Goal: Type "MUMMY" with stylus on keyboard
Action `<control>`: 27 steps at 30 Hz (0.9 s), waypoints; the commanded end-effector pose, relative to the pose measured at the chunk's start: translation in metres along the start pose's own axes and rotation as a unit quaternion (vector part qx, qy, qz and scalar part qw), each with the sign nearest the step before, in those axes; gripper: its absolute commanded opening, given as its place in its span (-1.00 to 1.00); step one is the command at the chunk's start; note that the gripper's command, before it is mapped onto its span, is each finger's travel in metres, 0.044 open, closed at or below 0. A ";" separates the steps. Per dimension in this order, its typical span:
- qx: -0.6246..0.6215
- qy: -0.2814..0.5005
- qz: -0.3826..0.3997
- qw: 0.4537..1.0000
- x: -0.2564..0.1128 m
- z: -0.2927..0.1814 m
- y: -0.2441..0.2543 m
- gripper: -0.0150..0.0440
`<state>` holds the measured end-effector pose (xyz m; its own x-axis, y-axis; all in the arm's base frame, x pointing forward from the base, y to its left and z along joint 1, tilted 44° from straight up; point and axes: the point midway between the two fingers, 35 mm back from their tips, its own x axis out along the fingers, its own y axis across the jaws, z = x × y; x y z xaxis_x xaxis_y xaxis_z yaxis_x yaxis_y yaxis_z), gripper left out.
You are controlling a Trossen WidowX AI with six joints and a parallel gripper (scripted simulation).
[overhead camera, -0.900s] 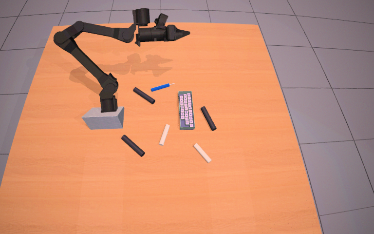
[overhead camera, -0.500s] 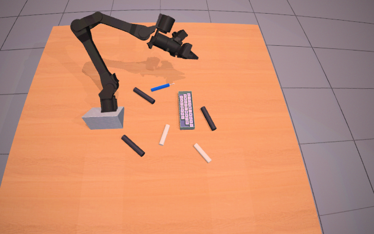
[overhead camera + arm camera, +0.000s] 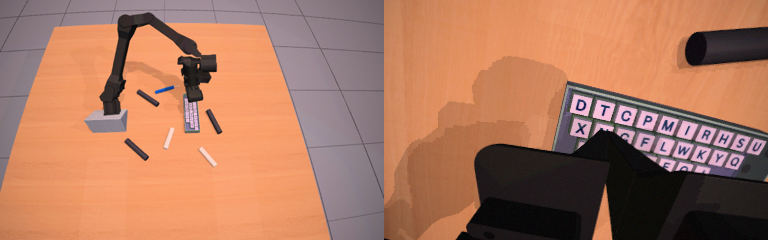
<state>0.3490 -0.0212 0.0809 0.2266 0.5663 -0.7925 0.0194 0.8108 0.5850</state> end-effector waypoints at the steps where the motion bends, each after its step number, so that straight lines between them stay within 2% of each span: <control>1: 0.060 0.046 0.058 0.995 0.004 -0.005 -0.007 -0.49; 15: 0.064 0.049 0.061 0.995 0.004 -0.006 -0.007 -0.49; 21: 0.064 0.049 0.060 0.995 0.011 -0.014 -0.065 -0.49; 27: 0.064 0.049 0.060 0.995 0.011 -0.014 -0.068 -0.49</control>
<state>0.3346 -0.0675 0.0273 0.1331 0.6788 -0.7222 0.1428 0.7080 0.6917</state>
